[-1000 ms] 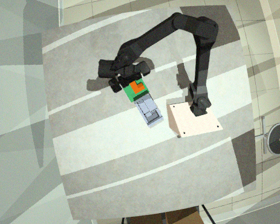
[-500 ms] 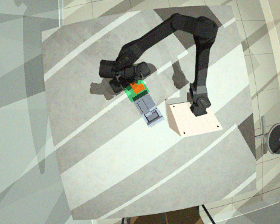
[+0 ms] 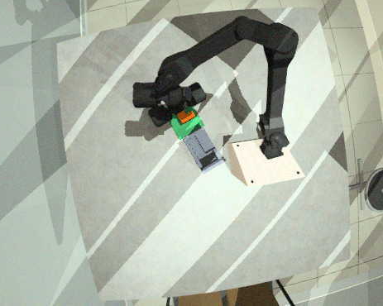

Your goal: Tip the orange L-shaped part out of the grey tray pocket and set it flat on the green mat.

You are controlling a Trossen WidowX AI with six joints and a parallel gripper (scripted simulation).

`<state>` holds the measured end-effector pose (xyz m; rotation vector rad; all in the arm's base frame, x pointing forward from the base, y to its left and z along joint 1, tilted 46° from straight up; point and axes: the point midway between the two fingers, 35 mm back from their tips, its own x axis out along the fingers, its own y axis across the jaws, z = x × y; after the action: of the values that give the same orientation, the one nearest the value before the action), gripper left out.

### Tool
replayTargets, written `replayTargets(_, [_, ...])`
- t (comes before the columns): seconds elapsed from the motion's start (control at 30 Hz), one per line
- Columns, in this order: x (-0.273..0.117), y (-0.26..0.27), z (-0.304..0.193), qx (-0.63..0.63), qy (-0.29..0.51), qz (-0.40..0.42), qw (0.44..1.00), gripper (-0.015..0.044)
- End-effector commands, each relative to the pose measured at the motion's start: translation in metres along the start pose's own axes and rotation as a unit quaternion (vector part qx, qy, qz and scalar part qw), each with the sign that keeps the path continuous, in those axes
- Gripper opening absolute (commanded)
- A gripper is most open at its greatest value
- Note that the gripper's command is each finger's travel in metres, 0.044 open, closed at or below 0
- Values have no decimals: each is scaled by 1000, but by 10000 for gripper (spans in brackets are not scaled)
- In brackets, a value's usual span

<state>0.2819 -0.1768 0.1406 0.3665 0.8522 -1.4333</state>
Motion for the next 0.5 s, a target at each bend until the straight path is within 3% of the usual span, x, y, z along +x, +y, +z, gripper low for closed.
replayTargets(0.0, [-43,4,0,0,-3,8,1000,400])
replayTargets(0.1, [-68,1,-1,-1,-4,8,1000,400])
replayTargets(0.47, [-63,5,-1,-3,-3,15,1000,400])
